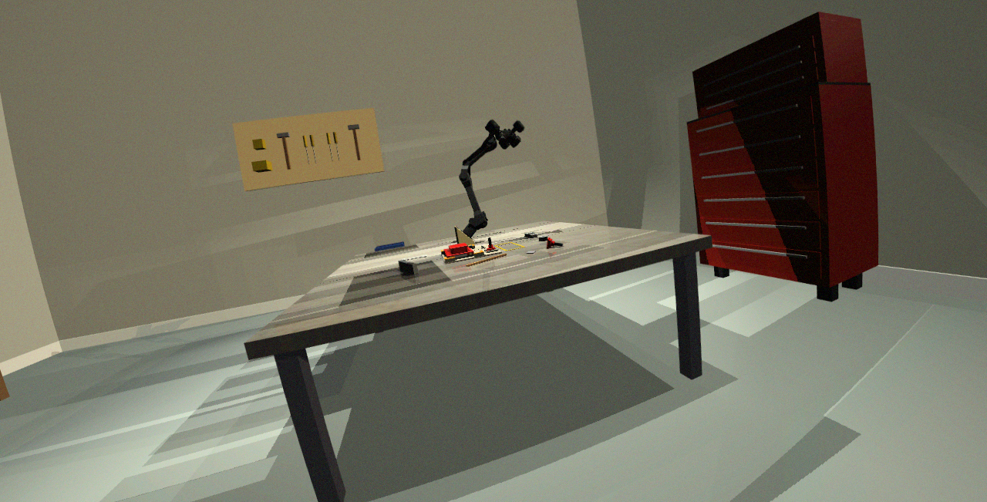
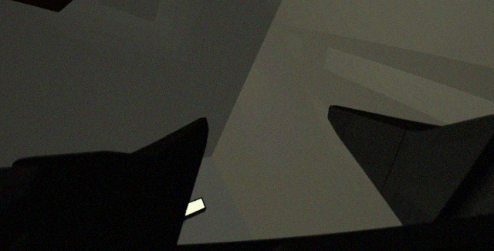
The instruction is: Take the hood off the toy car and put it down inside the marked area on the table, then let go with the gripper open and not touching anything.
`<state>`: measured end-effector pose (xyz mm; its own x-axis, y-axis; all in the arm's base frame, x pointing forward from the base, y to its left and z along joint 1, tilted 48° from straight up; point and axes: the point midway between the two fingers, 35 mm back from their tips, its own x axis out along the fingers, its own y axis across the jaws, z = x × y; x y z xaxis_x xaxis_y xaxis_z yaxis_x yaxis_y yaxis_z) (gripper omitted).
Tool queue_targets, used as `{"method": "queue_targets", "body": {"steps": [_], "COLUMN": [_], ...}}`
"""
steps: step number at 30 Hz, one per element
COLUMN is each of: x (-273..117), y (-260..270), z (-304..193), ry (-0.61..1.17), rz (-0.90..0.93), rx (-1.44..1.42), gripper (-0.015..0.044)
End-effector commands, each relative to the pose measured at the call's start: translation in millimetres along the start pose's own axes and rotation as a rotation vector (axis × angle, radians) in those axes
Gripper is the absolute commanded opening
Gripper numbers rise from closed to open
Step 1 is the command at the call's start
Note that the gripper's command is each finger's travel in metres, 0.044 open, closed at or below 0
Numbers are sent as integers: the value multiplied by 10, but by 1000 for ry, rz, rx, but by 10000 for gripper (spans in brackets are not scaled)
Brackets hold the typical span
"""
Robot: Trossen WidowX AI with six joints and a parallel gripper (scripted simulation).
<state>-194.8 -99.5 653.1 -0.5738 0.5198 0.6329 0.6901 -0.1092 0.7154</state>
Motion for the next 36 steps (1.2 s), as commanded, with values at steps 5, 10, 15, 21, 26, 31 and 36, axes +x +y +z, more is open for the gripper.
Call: {"method": "queue_targets", "body": {"steps": [5,10,15,21,26,31,36], "x": [118,305,354,302,109,-176,-605], "y": [82,296,544,868,1133,1373,1625], "z": [264,904,1241,2048,2629,3200,3714], "ry": [-67,-217,-281,-433,-519,-607,-663], "rz": [25,106,247,391,555,714,923], "rx": [75,251,287,490,639,791,940], "gripper": [440,440,440,440,440,440,440]}}
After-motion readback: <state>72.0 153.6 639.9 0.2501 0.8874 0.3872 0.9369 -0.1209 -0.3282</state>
